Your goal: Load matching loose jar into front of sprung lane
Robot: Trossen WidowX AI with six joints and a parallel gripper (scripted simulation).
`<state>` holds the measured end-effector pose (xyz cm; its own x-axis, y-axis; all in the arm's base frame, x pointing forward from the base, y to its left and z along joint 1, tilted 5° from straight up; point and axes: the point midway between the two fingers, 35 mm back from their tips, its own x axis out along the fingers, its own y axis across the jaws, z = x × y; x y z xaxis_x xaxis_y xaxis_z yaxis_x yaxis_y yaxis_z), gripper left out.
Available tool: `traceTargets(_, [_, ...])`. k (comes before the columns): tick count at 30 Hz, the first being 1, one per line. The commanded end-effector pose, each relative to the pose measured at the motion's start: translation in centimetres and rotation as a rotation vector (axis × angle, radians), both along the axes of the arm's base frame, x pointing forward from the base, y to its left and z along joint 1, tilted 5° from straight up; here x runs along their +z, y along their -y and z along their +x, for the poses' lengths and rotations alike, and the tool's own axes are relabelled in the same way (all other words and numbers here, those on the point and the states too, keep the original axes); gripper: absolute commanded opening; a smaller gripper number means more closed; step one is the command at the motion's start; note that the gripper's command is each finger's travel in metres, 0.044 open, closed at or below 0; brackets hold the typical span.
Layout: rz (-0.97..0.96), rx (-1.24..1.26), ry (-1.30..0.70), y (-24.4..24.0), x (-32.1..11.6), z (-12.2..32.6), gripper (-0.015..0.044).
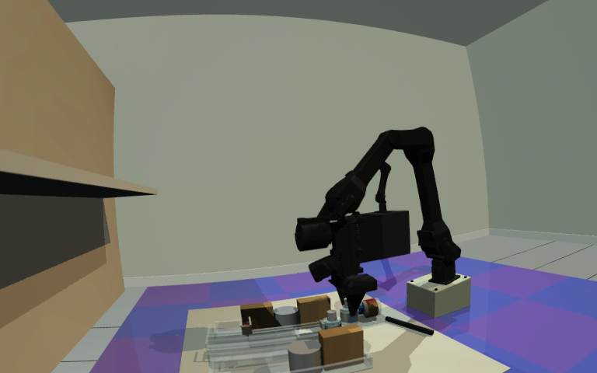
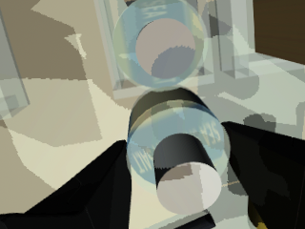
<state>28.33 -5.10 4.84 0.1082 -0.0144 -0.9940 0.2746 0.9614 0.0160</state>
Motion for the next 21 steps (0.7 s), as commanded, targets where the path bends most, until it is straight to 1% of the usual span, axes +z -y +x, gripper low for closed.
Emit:
traceTargets(1, [-0.005, -0.002, 0.004, 0.18, 0.06, 0.43, 0.0])
traceTargets(21, [-0.005, -0.002, 0.005, 0.47, 0.16, 1.38, 0.0])
